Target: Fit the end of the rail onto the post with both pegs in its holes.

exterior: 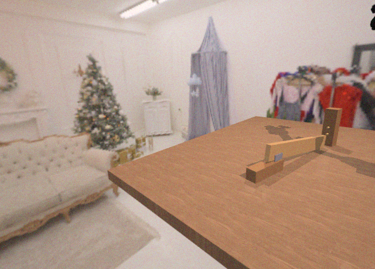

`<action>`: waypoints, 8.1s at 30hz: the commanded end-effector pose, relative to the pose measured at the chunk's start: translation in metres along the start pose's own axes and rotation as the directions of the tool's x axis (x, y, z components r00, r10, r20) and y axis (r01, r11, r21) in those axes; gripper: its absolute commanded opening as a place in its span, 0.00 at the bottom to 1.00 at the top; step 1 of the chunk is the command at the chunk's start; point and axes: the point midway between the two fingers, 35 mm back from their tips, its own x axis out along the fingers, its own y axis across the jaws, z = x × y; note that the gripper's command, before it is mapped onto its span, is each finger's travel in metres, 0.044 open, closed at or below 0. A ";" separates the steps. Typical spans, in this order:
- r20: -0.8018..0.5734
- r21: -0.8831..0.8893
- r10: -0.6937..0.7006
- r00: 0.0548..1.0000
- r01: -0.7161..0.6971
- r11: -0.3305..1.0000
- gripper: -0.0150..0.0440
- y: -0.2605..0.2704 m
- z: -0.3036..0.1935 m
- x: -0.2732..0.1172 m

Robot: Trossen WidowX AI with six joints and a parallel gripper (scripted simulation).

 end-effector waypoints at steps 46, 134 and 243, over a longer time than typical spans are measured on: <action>0.010 -0.998 0.866 -0.500 -0.059 -0.022 1.00 0.184 -0.077 -0.509; -0.739 -0.673 0.369 -0.563 0.612 -0.414 0.32 0.084 -0.341 -0.623; -0.739 -0.674 0.370 -0.563 0.612 -0.414 0.25 0.070 -0.304 -0.600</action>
